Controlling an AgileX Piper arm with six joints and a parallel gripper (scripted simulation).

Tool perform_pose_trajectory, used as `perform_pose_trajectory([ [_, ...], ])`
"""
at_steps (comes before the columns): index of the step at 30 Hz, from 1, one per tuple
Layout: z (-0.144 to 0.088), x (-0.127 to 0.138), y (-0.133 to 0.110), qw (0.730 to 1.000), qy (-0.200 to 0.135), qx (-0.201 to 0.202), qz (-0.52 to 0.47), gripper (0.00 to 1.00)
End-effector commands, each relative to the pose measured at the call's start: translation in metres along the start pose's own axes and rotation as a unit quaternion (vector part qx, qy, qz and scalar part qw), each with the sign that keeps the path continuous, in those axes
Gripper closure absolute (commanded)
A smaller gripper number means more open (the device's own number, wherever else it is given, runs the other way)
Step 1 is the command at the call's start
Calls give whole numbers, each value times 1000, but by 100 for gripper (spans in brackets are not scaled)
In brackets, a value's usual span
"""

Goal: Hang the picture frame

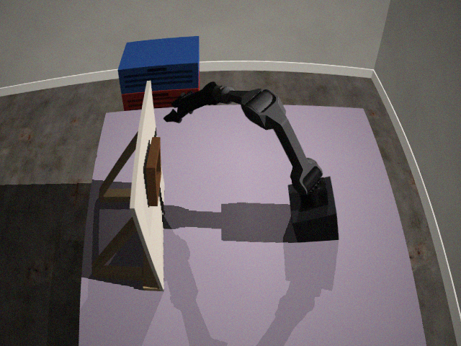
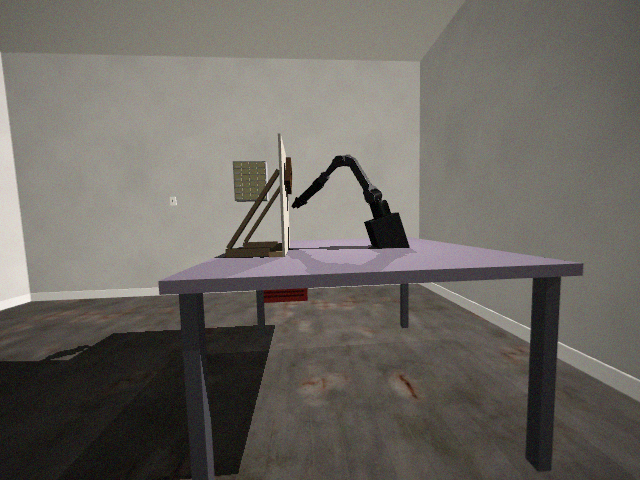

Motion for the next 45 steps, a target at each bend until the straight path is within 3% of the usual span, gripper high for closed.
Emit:
perform_pose_trajectory([
  [1, -1, -15, 4, 1000, 7, -8, -27, 0],
  [3, -1, -15, 4, 1000, 7, -8, -27, 0],
  [8, -8, -57, 20, 992, 23, -28, -118, 0],
  [13, -14, -77, 27, 985, 30, -31, -167, 0],
  [37, -19, -85, 29, 978, 39, -30, -205, 0],
  [45, -35, -98, 31, 948, 71, -18, -311, 0],
])
Point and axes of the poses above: the point where the finger pads meet when closed, its own z axis out along the fingers, its own x axis across the jaws, y = z × x, the point moved 2 cm from there along -z, back along the fingers, and after that the axes turned 11 degrees about z, right-handed, at the moved point
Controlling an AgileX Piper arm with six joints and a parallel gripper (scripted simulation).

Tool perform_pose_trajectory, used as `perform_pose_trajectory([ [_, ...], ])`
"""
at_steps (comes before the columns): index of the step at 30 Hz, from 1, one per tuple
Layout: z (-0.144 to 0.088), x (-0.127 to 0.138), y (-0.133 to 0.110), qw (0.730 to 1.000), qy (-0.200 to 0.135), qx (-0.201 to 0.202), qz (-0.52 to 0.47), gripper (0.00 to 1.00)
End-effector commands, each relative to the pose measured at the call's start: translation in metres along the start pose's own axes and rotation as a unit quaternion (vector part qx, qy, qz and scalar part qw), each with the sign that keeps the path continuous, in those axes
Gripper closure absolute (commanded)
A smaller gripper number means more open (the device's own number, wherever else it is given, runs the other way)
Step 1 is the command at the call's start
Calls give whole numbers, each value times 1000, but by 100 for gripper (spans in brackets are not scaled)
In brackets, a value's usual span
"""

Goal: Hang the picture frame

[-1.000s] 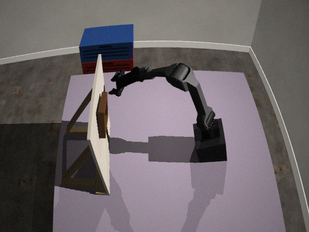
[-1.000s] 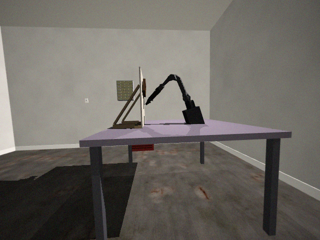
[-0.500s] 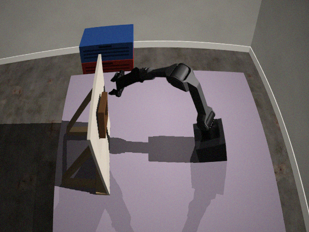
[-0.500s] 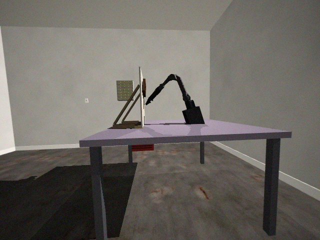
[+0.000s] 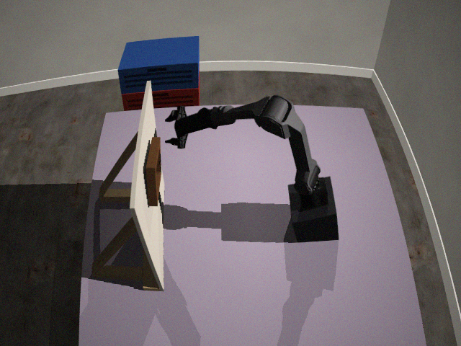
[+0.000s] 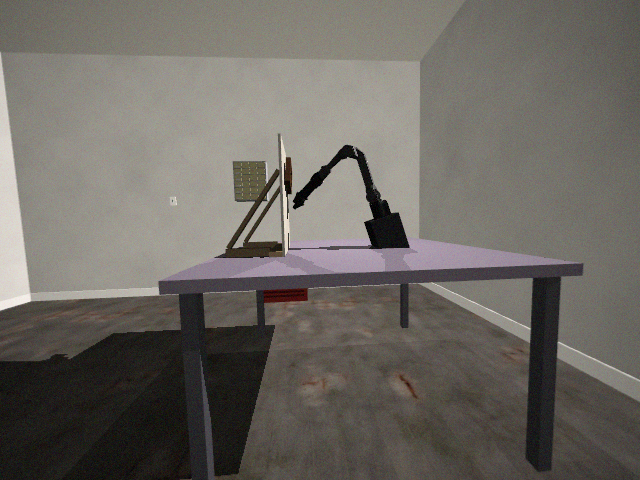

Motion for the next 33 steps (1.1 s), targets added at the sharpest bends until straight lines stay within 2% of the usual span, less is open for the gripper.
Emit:
perform_pose_trajectory([
  [1, -6, -2, -3, 1000, 11, 5, -28, 0],
  [7, -32, -13, -19, 985, 58, 39, -160, 0],
  [9, -32, -13, -19, 985, 58, 39, -160, 0],
  [15, -64, -28, -41, 949, 104, 94, -282, 0],
  [21, -91, -44, -60, 909, 139, 146, -364, 0],
  [24, -100, -49, -66, 895, 149, 164, -386, 0],
  [33, -107, -53, -70, 885, 157, 177, -402, 0],
])
Point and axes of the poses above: the point where the finger pads meet when closed, its own z axis out along the fingers, its own x axis across the jaws, y = z × x, the point moved 2 cm from there along -z, back along the fingers, and after that the axes turned 11 degrees about z, right-handed, at the moved point
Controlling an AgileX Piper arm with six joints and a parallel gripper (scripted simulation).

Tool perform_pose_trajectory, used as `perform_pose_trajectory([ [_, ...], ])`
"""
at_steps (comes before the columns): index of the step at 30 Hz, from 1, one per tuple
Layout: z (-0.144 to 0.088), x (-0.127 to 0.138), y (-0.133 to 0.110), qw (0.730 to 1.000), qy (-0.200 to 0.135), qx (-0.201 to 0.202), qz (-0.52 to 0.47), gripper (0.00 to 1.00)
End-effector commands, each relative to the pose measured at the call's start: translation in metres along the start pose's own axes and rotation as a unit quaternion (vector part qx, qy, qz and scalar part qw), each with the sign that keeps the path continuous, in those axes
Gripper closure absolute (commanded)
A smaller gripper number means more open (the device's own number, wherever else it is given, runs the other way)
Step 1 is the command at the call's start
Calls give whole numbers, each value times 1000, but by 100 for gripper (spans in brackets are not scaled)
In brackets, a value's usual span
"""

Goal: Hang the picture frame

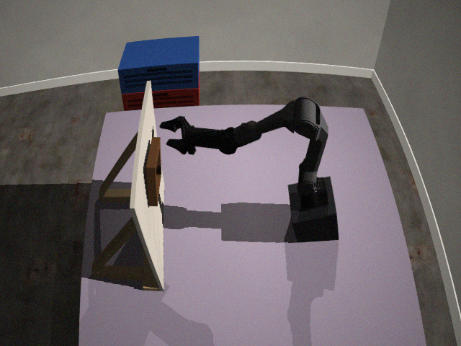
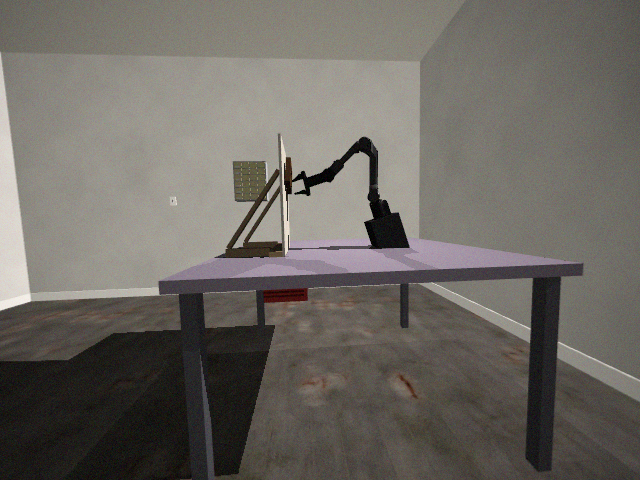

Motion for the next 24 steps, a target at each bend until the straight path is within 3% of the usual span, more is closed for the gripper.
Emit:
perform_pose_trajectory([
  [1, -1, 1, 0, 1000, 1, 1, -1, 0],
  [3, -4, 1, -4, 1000, 2, 6, 5, 0],
  [8, -33, -3, -41, 996, -2, 64, 62, 0],
  [24, -57, -2, -59, 987, -12, 96, 130, 0],
])
Point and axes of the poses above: the point where the finger pads meet when closed, its own z axis out along the fingers, its own x axis across the jaws, y = z × x, the point moved 2 cm from there along -z, back along the fingers, and after that the axes turned 11 degrees about z, right-handed, at the moved point
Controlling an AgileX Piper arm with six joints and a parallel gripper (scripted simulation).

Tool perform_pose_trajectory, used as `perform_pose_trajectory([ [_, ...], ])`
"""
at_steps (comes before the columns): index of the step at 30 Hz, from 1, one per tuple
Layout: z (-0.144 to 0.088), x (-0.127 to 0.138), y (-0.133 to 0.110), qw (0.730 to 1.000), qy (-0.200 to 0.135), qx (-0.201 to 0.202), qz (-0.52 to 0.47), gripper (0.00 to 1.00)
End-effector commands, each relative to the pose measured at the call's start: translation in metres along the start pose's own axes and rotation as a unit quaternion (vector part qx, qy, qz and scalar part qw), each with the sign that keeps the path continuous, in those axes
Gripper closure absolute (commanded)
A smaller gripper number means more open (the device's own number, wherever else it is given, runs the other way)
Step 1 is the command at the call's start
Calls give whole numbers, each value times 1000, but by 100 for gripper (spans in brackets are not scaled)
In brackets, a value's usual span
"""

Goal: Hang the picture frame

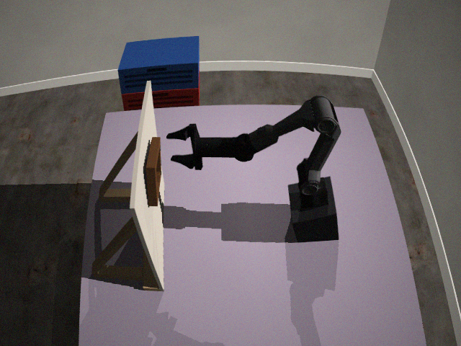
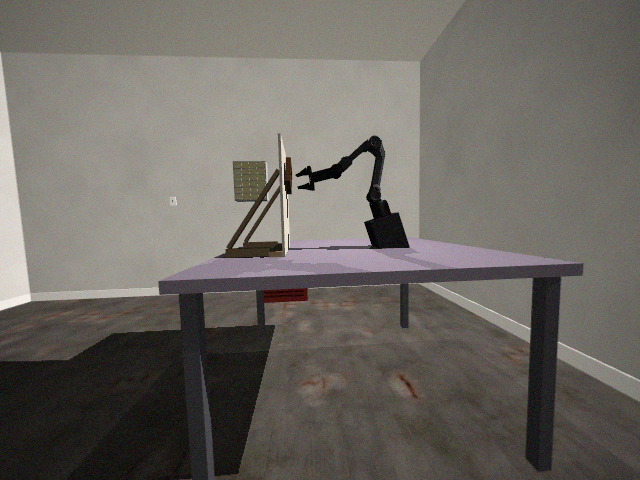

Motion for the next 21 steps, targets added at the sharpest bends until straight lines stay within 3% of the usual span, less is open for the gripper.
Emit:
perform_pose_trajectory([
  [1, -1, 1, -2, 1000, 1, 3, 3, 0],
  [9, -2, 1, -5, 1000, 1, 8, 10, 0],
  [15, -21, 7, -42, 996, 29, 78, 15, 0],
  [21, -22, 8, -45, 996, 31, 84, 16, 0],
])
Point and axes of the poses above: the point where the finger pads meet when closed, its own z axis out along the fingers, its own x axis across the jaws, y = z × x, the point moved 2 cm from there along -z, back along the fingers, and after that the axes turned 11 degrees about z, right-handed, at the moved point
